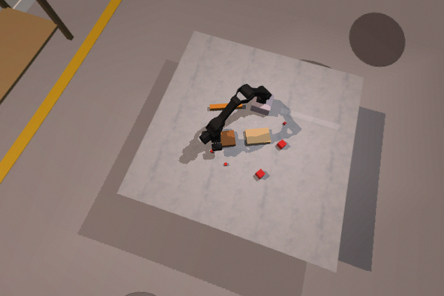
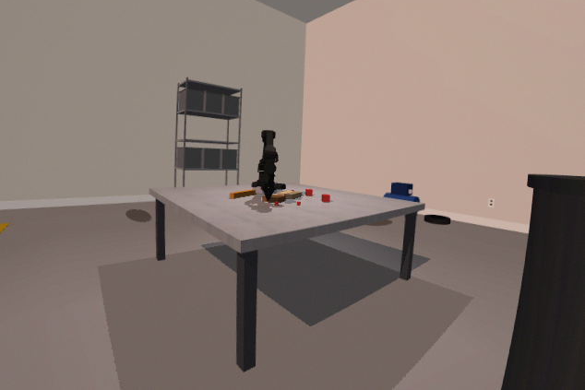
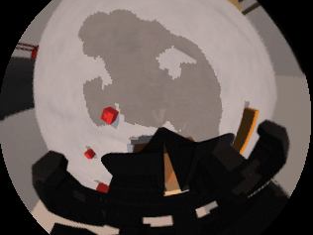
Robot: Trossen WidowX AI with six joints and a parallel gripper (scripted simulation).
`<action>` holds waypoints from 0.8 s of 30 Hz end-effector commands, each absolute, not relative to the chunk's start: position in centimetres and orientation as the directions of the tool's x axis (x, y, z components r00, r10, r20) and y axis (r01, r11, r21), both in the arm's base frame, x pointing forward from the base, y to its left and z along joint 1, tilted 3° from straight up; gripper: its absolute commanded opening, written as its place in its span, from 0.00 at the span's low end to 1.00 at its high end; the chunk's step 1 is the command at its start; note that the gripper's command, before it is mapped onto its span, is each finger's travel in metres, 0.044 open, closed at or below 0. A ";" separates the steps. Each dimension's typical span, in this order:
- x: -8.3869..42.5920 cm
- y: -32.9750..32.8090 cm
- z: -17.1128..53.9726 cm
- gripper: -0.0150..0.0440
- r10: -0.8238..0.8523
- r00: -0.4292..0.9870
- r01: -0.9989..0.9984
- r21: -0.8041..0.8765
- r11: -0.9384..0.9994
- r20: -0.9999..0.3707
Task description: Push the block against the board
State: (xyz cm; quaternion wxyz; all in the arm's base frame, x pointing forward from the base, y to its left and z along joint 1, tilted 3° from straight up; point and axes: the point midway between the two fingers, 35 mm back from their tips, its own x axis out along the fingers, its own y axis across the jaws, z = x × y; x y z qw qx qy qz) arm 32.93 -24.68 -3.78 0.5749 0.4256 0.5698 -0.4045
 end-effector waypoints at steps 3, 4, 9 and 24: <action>32.6 -23.7 -3.9 0.25 0.022 0.016 0.951 0.022 0.307 -1.000; 32.5 -23.5 -3.9 0.25 0.022 0.016 0.951 0.022 0.307 -1.000; 32.4 -22.7 -3.9 0.25 0.023 0.016 0.951 0.022 0.307 -1.000; 31.7 -20.3 -3.9 0.25 0.025 0.015 0.951 0.022 0.307 -1.000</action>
